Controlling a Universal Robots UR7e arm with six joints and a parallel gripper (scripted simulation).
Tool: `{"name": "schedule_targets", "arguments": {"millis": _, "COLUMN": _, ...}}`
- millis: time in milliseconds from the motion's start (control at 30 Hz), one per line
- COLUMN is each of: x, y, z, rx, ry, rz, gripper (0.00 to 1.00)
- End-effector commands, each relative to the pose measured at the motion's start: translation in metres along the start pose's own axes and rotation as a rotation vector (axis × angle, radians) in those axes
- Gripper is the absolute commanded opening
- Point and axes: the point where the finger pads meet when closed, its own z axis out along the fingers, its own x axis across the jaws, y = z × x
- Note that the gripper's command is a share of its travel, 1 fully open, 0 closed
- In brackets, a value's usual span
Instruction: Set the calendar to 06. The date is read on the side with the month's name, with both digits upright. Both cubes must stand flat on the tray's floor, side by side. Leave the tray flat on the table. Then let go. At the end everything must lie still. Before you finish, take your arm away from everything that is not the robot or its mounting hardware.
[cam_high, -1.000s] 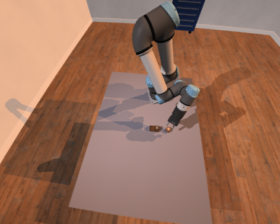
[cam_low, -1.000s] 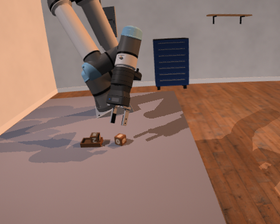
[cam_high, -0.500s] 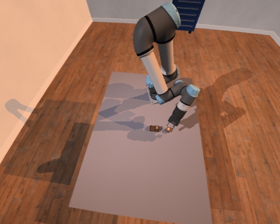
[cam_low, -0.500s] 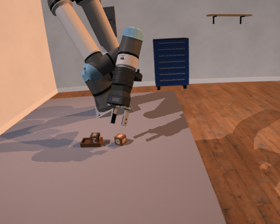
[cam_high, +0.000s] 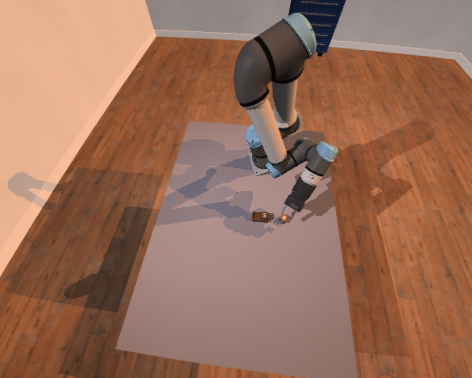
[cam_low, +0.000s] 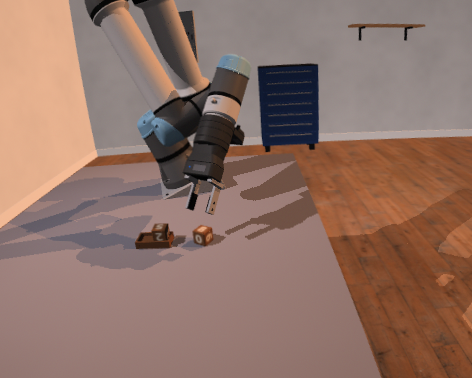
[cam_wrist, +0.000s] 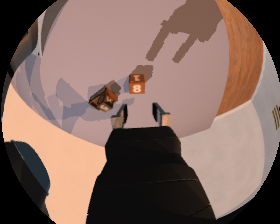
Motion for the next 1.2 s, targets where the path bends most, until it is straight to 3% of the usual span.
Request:
{"name": "schedule_targets", "arguments": {"millis": 0, "x": -0.0003, "y": 0.0001, "z": -0.0007, "rx": -0.038, "ry": 0.001, "rz": 0.002, "gripper": 0.90}}
{"name": "schedule_targets", "arguments": {"millis": 400, "x": -0.0036, "y": -0.0015, "z": -0.0035, "rx": -0.113, "ry": -0.001, "rz": 0.007, "gripper": 0.90}}
{"name": "schedule_targets", "arguments": {"millis": 1167, "x": -0.0039, "y": -0.0018, "z": -0.0037, "rx": -0.118, "ry": -0.001, "rz": 0.008, "gripper": 0.90}}
